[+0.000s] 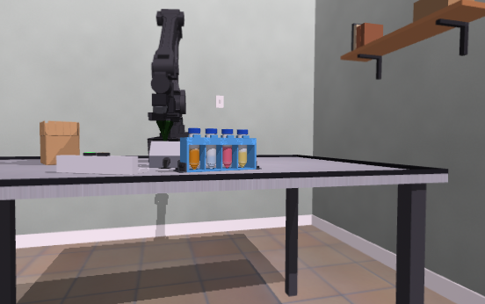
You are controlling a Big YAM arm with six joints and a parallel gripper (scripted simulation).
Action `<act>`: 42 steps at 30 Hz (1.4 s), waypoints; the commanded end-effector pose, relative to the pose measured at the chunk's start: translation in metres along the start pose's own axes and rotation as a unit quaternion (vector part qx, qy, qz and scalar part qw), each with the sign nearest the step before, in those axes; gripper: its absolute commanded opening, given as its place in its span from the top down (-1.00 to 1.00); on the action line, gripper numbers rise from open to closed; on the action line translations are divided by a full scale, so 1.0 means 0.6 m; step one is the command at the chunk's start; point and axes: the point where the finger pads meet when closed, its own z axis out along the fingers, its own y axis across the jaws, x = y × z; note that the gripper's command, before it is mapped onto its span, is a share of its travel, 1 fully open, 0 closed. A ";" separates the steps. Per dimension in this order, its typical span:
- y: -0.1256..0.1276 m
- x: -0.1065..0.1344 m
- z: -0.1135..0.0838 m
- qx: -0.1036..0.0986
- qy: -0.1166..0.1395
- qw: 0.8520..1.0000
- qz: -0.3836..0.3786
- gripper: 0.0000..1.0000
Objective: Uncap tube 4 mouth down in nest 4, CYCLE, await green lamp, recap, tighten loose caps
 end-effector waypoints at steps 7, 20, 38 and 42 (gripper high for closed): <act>0.007 0.004 0.017 -0.002 0.004 1.000 -0.007 1.00; 0.006 0.004 0.026 -0.002 0.004 1.000 -0.007 1.00; 0.006 0.004 0.026 -0.002 0.004 1.000 -0.007 1.00; 0.006 0.004 0.026 -0.002 0.004 1.000 -0.007 1.00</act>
